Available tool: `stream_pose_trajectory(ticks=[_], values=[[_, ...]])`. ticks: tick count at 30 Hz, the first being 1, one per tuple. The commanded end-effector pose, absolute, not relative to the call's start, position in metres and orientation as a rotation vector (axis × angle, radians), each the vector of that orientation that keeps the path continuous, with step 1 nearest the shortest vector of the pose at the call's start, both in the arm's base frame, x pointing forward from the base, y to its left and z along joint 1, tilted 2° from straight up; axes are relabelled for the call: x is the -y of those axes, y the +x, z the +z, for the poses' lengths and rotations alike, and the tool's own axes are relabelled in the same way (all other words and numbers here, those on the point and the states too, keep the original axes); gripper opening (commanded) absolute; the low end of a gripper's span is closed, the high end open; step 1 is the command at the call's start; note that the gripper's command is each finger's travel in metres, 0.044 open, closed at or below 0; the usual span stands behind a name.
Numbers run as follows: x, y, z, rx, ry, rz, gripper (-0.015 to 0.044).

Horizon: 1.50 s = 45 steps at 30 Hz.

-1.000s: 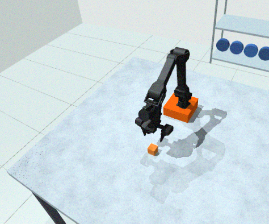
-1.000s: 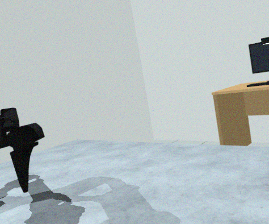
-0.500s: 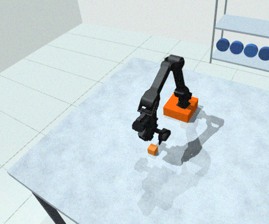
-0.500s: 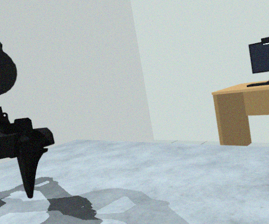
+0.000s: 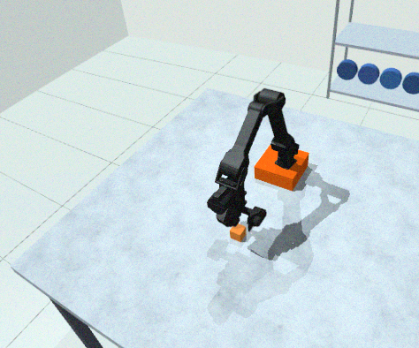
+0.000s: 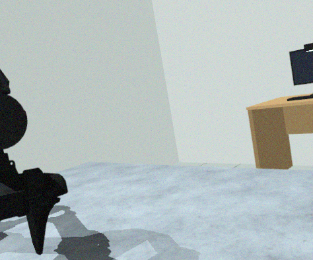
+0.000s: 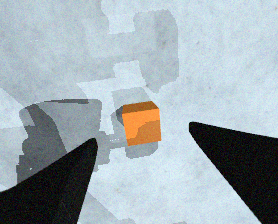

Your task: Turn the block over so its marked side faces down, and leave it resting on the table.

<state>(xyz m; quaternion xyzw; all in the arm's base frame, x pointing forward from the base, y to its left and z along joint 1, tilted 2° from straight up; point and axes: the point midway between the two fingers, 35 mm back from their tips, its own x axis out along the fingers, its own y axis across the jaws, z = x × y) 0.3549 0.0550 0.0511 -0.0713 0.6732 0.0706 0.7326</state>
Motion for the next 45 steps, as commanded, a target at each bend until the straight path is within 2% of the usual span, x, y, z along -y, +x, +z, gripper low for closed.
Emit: stream_pose_trajectory(ticks=[1, 20, 29, 45], values=[[-0.054, 0.353, 0.042, -1.496, -0.158, 0.148, 0.0440], [-0.054, 0.355, 0.015, -1.496, -0.158, 0.147, 0.0440], [-0.054, 0.355, 0.015, -1.496, -0.158, 0.147, 0.0204], [-0.054, 0.355, 0.015, -1.496, -0.158, 0.147, 0.0097]])
